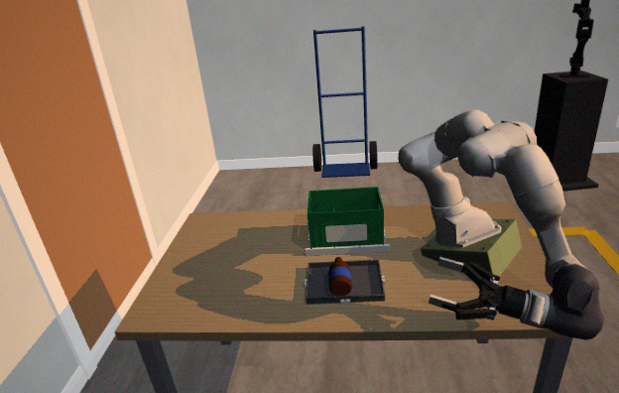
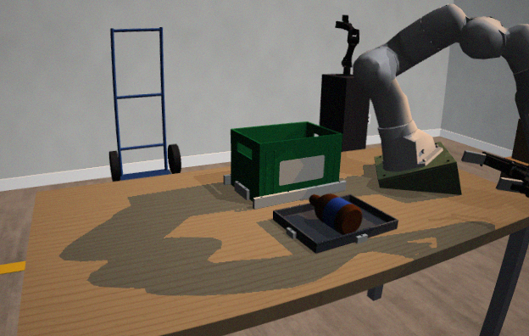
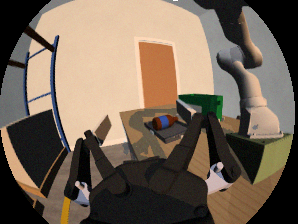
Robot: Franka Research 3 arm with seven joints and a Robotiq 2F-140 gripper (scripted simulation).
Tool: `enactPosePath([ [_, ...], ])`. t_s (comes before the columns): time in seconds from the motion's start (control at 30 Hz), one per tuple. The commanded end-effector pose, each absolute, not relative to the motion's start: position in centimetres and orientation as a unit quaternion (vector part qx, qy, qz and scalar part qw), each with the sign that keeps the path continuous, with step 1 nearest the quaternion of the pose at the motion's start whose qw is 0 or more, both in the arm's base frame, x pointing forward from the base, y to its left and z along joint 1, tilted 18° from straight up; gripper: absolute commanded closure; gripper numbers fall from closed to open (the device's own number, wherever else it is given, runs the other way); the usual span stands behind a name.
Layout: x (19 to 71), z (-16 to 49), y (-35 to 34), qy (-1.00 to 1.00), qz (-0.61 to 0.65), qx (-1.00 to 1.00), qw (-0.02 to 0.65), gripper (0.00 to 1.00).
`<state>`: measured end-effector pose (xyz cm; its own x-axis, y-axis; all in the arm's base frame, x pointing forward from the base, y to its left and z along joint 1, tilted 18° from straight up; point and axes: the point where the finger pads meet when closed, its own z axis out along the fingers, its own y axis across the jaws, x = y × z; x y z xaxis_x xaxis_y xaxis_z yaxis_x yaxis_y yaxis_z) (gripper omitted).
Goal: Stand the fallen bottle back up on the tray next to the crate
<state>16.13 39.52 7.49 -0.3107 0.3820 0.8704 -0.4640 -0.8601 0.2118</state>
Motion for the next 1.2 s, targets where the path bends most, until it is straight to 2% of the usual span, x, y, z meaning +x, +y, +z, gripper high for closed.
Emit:
enactPosePath([
  [0.0,16.1,7.5,39.5,-0.039,0.809,0.526,0.262,0.0],
  [0.73,16.9,8.1,39.6,-0.049,0.802,0.534,0.263,0.0],
  [0.87,19.1,9.7,39.5,-0.08,0.783,0.557,0.266,0.0],
  [1.03,24.2,13.4,38.2,-0.157,0.731,0.607,0.269,0.0],
  [1.1,24.2,13.4,38.2,-0.157,0.731,0.607,0.269,0.0],
  [1.17,26.8,15.1,36.9,-0.201,0.699,0.631,0.268,0.0],
])
